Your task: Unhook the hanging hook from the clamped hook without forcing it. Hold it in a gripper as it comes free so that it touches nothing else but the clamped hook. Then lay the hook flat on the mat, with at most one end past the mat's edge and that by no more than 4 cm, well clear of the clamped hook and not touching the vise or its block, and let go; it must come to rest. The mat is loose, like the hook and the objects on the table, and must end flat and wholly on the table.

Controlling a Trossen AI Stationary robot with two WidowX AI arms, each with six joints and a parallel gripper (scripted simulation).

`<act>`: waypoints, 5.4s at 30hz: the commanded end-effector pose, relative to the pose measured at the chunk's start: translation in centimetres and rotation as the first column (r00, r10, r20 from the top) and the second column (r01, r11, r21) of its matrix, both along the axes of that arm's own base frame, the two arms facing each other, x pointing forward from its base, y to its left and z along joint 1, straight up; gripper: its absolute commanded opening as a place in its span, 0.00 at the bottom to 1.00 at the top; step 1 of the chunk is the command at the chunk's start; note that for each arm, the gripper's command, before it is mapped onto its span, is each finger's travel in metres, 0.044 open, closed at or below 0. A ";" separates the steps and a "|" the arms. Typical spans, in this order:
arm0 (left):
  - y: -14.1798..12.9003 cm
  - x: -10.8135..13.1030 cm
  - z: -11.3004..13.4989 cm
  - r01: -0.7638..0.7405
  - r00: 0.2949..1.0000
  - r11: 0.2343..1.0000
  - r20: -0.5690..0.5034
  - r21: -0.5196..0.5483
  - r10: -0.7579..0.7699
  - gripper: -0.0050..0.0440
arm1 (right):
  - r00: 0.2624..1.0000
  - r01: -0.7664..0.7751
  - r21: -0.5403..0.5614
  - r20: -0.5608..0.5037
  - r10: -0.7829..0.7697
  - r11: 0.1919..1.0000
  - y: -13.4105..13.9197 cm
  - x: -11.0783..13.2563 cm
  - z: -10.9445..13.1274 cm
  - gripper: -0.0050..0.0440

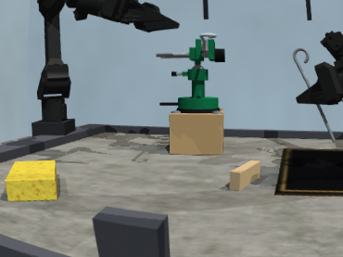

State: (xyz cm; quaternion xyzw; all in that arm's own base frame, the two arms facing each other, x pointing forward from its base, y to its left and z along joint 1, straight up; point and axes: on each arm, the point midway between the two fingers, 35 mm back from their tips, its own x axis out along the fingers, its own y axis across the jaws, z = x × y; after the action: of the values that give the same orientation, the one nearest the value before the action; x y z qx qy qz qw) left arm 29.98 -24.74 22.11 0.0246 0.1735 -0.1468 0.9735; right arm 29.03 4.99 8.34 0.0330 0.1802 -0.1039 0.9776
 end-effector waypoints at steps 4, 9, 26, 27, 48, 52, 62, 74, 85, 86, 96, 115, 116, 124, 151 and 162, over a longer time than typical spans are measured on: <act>0.1 0.0 1.1 -0.002 1.000 1.000 0.021 -0.020 0.003 1.00 | 1.000 0.002 0.008 -0.009 -0.002 1.000 0.1 -1.1 -0.2 0.10; 0.1 0.0 1.1 -0.002 1.000 1.000 0.021 -0.020 0.003 1.00 | 1.000 0.004 0.004 -0.030 -0.004 1.000 0.0 -2.0 -0.7 0.10; 0.1 0.0 1.1 -0.002 1.000 1.000 0.021 -0.020 0.003 1.00 | 0.998 0.006 -0.004 -0.059 -0.006 1.000 -0.1 -3.3 -1.7 0.10; 0.1 0.0 1.1 -0.002 1.000 1.000 0.021 -0.020 0.003 1.00 | 0.998 0.006 -0.004 -0.059 -0.006 1.000 -0.1 -3.3 -1.8 0.10; 0.1 0.0 1.1 -0.002 1.000 1.000 0.021 -0.020 0.003 1.00 | 0.998 0.005 -0.006 -0.062 -0.005 1.000 0.2 -2.8 -2.9 0.10; 0.1 0.0 1.1 -0.002 1.000 1.000 0.021 -0.020 0.003 1.00 | 0.998 0.004 -0.007 -0.062 -0.005 1.000 0.2 -2.8 -3.1 0.10; 0.1 0.0 1.1 -0.002 1.000 1.000 0.021 -0.020 0.003 1.00 | 0.998 0.003 -0.009 -0.063 -0.004 1.000 0.3 -2.6 -3.8 0.10; 0.1 0.0 1.1 -0.002 1.000 1.000 0.021 -0.020 0.003 1.00 | 0.998 0.003 -0.010 -0.065 -0.003 1.000 0.4 -2.5 -4.5 0.10; 0.1 0.0 1.1 -0.002 1.000 1.000 0.021 -0.020 0.003 1.00 | 0.998 0.002 -0.012 -0.066 -0.003 1.000 0.4 -2.4 -5.1 0.10; 0.1 0.0 1.1 -0.002 1.000 1.000 0.021 -0.020 0.003 1.00 | 0.998 0.002 -0.012 -0.066 -0.003 1.000 0.4 -2.4 -5.2 0.10; 0.1 0.0 1.1 -0.002 1.000 1.000 0.021 -0.020 0.003 1.00 | 0.998 0.001 -0.014 -0.068 -0.002 1.000 0.4 -2.4 -5.8 0.10; 0.1 0.0 1.1 -0.002 1.000 1.000 0.021 -0.020 0.003 1.00 | 0.998 0.000 -0.017 -0.070 -0.001 1.000 0.4 -2.4 -6.9 0.10; 0.1 0.0 1.1 -0.002 1.000 1.000 0.021 -0.020 0.003 1.00 | 0.998 0.000 -0.017 -0.070 -0.001 1.000 0.4 -2.4 -6.9 0.10; 0.1 0.0 1.1 -0.002 1.000 1.000 0.021 -0.020 0.003 1.00 | 0.997 -0.001 -0.018 -0.071 -0.001 1.000 0.3 -2.5 -7.4 0.10; 0.1 0.0 1.1 -0.002 1.000 1.000 0.021 -0.020 0.003 1.00 | 0.997 -0.002 -0.023 -0.075 0.001 1.000 0.1 -2.8 -8.8 0.10; 0.1 0.0 1.1 -0.002 1.000 1.000 0.021 -0.020 0.003 1.00 | 0.997 0.000 -0.019 -0.075 -0.001 1.000 0.2 -2.8 -8.7 0.14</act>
State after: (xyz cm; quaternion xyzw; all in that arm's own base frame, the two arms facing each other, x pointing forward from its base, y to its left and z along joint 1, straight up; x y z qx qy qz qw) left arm 29.98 -24.74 22.11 0.0246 0.1735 -0.1468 0.9735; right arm 26.08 5.04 -0.63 0.0156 0.2209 -0.1080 0.9692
